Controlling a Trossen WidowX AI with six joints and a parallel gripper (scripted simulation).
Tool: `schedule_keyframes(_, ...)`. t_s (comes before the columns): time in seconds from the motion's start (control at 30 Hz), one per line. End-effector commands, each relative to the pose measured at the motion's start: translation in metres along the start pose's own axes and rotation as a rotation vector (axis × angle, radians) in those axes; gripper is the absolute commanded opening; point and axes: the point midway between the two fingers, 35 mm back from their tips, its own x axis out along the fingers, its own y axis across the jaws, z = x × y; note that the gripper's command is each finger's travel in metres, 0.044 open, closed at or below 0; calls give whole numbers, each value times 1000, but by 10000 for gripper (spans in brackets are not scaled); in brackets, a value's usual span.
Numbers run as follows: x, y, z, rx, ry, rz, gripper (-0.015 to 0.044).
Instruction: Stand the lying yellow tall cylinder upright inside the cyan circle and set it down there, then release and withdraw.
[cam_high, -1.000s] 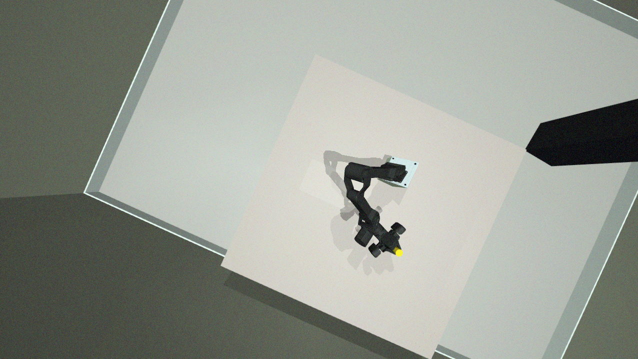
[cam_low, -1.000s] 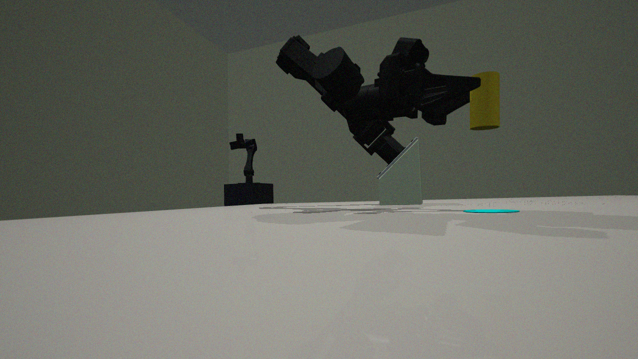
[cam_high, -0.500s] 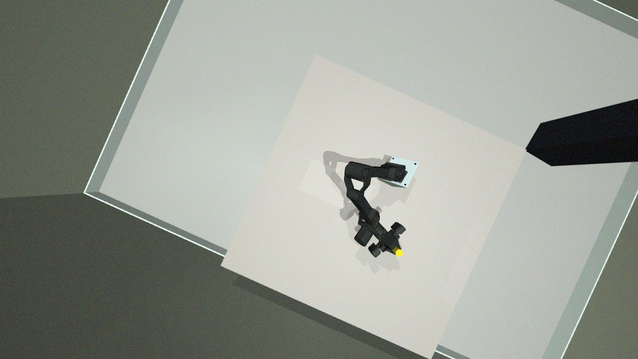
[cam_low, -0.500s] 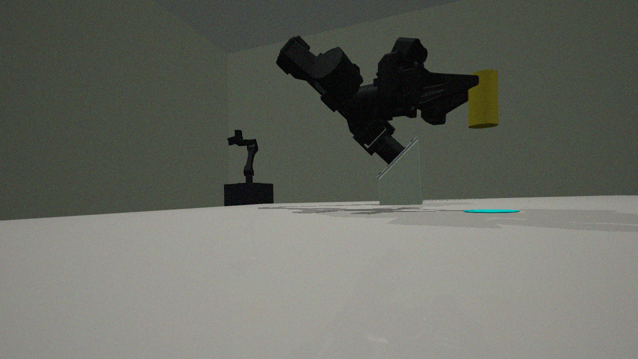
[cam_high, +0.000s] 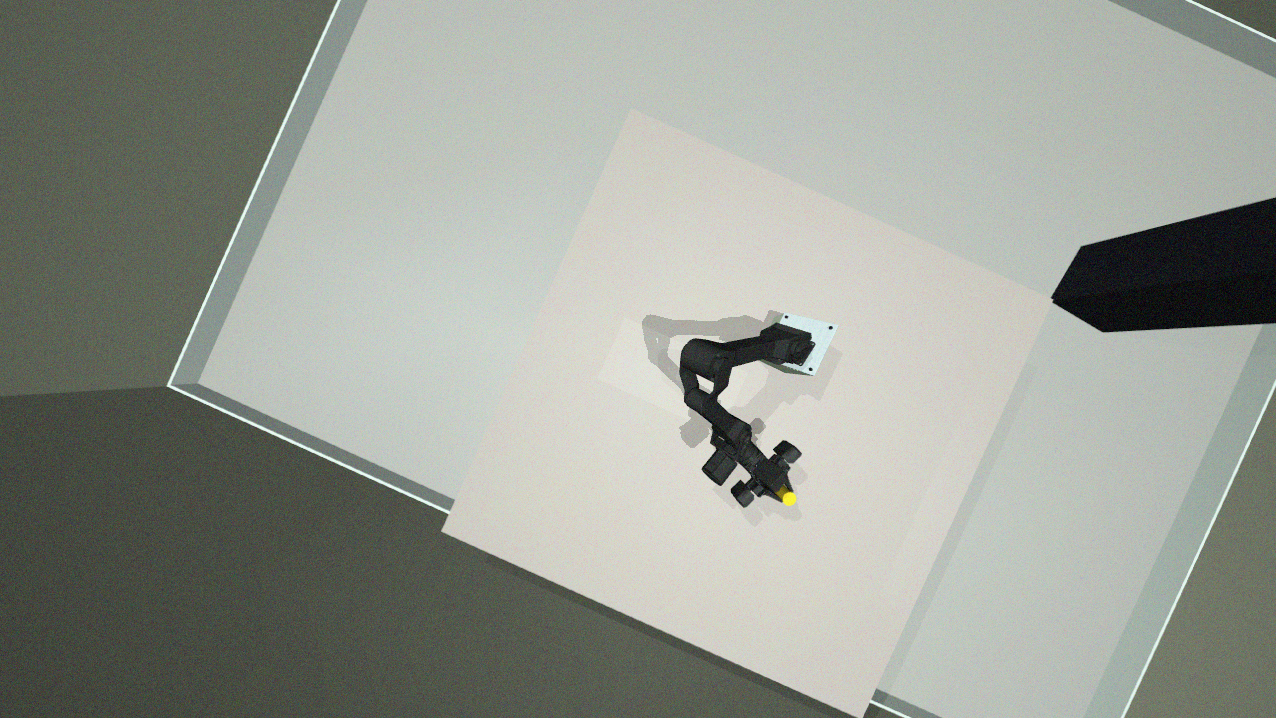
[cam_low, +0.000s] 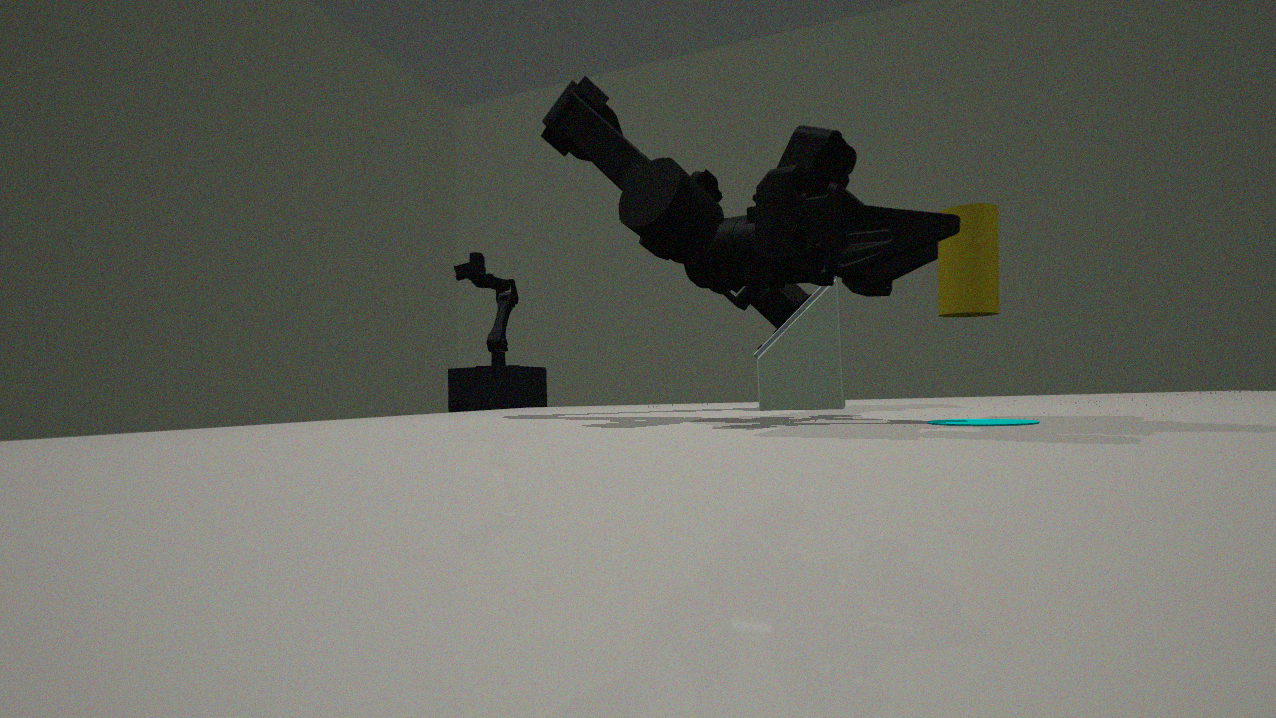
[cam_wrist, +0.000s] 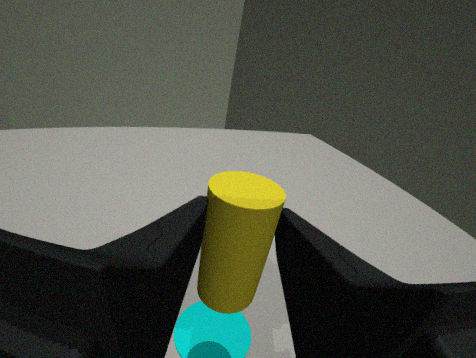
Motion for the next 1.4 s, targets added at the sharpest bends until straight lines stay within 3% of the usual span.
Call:
schedule_keyframes(0.0,2,-1,-14,-9,-9,1,105)
schedule_keyframes(0.5,9,2,-65,4,1,-1,105)
schedule_keyframes(0.87,9,2,-66,5,1,-1,105)
schedule_keyframes(1.23,9,2,-66,5,1,-1,394)
schedule_keyframes(1.37,9,2,-66,5,1,-1,400)
